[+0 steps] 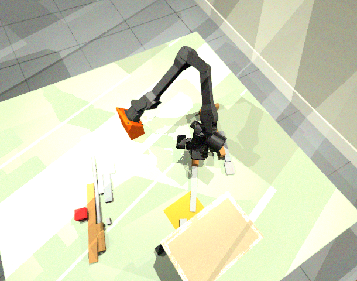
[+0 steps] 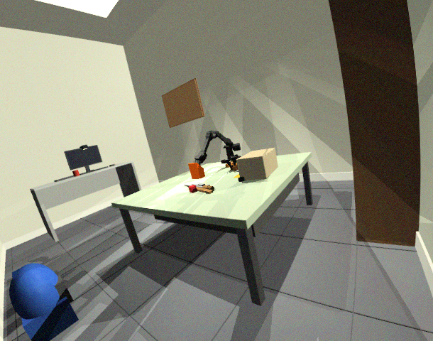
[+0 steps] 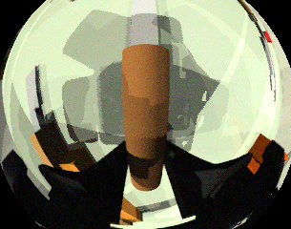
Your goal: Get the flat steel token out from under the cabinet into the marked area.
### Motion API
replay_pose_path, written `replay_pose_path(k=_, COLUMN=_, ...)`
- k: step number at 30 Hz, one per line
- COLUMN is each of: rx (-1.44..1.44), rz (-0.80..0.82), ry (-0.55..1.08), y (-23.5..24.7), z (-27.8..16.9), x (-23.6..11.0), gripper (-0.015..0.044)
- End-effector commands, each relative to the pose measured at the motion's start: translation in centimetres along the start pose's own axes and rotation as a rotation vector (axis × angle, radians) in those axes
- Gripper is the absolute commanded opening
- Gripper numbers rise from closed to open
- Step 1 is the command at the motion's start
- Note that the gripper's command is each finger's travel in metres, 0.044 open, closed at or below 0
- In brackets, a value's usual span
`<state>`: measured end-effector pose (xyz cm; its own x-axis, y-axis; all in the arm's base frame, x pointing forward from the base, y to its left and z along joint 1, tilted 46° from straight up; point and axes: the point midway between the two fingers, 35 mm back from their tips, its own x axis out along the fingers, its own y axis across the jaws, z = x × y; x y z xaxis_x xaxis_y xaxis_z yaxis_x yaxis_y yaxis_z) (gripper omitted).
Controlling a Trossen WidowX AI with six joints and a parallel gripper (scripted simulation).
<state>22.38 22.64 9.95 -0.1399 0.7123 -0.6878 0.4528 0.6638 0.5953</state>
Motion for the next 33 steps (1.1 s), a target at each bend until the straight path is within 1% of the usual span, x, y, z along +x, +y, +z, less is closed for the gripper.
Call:
replay_pose_path(k=1, rx=0.003, rz=0.0, ry=0.0, y=-0.1, z=-0.6, x=-0.1, gripper=0.0)
replay_pose_path(k=19, rx=0.004, rz=0.0, ry=0.001, y=-0.1, z=-2.4, x=-0.2, gripper=0.0)
replay_pose_path(k=33, rx=0.008, rz=0.001, ry=0.002, y=1.3, z=-3.8, x=-0.3, gripper=0.0)
